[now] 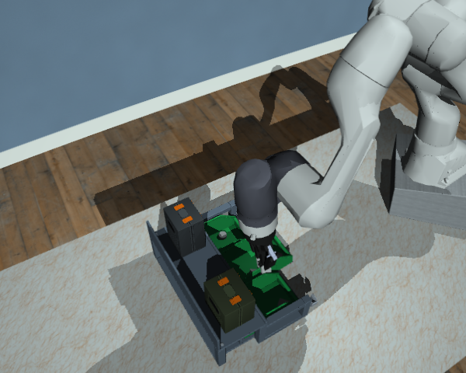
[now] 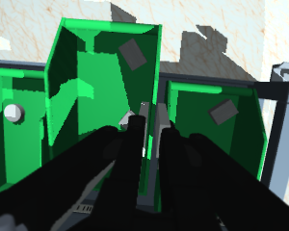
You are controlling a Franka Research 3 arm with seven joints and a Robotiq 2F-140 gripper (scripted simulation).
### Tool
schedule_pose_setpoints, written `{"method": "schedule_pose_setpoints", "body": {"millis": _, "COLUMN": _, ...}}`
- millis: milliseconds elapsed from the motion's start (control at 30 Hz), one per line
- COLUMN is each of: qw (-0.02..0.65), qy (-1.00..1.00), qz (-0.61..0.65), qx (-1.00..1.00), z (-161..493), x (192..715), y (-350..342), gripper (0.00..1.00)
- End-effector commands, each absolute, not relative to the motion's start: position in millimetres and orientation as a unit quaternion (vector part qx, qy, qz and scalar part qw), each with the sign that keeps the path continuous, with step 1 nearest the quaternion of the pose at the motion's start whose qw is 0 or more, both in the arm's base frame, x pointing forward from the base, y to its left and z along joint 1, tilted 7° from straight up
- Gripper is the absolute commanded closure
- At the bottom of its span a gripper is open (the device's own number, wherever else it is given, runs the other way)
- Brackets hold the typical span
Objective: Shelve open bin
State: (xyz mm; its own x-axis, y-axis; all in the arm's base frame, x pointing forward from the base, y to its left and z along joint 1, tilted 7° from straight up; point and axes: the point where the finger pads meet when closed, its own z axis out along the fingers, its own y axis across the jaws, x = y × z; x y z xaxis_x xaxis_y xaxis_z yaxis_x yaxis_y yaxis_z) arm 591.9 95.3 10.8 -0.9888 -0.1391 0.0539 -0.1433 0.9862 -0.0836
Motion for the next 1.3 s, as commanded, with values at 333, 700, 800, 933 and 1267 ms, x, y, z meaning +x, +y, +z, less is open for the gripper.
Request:
{"method": "schedule_pose_setpoints", "body": {"millis": 333, "qw": 0.022, "qy": -0.996, "qz": 0.044, "qx": 0.071, "z": 12.2, "x": 593.0, "y": 95.3, "gripper": 0.94}}
{"method": "schedule_pose_setpoints", "body": {"millis": 700, "qw": 0.022, "qy": -0.996, "qz": 0.044, "qx": 0.071, "z": 12.2, "x": 593.0, "y": 95.3, "gripper": 0.94}}
{"method": "schedule_pose_setpoints", "body": {"millis": 800, "qw": 0.022, "qy": -0.996, "qz": 0.044, "qx": 0.071, "z": 12.2, "x": 593.0, "y": 95.3, "gripper": 0.94}}
{"method": "schedule_pose_setpoints", "body": {"millis": 933, "qw": 0.022, "qy": -0.996, "qz": 0.044, "qx": 0.071, "z": 12.2, "x": 593.0, "y": 95.3, "gripper": 0.94}}
{"method": "schedule_pose_setpoints", "body": {"millis": 1267, "qw": 0.022, "qy": -0.996, "qz": 0.044, "qx": 0.071, "z": 12.2, "x": 593.0, "y": 95.3, "gripper": 0.94}}
